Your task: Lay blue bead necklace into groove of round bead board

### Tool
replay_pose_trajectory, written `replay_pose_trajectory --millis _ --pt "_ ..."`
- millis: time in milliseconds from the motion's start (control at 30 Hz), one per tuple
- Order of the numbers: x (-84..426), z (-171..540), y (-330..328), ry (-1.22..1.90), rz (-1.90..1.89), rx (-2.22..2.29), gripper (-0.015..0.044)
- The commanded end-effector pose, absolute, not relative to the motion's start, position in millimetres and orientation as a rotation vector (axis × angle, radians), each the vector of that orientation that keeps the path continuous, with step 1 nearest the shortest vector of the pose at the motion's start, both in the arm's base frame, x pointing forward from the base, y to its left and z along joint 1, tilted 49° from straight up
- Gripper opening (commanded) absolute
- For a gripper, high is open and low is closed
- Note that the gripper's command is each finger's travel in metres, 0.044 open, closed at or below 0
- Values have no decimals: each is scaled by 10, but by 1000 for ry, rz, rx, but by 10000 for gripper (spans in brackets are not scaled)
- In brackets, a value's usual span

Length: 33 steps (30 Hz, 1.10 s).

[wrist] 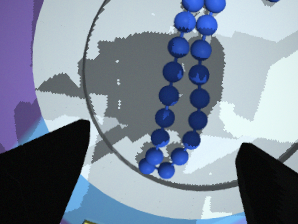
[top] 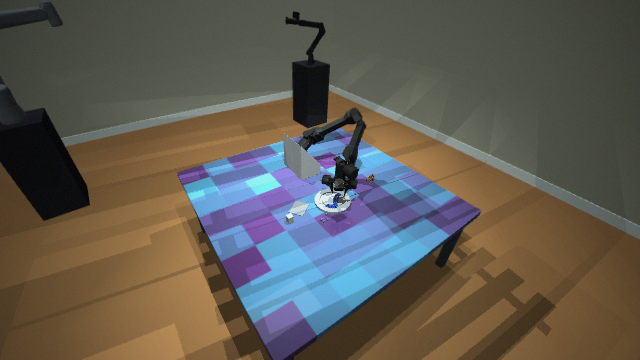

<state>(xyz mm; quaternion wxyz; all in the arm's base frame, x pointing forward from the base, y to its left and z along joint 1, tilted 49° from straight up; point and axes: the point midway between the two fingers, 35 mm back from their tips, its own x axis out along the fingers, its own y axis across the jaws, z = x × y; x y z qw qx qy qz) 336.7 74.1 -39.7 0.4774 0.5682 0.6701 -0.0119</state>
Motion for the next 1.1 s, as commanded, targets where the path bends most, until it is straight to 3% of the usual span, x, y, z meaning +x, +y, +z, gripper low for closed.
replay_pose_trajectory --millis 0,800,1067 --pt "3375 -405 747 1634 -28 1388 310" --pt "3377 -586 982 1644 -28 1394 310" --pt "3386 -568 963 1638 -24 1388 100"
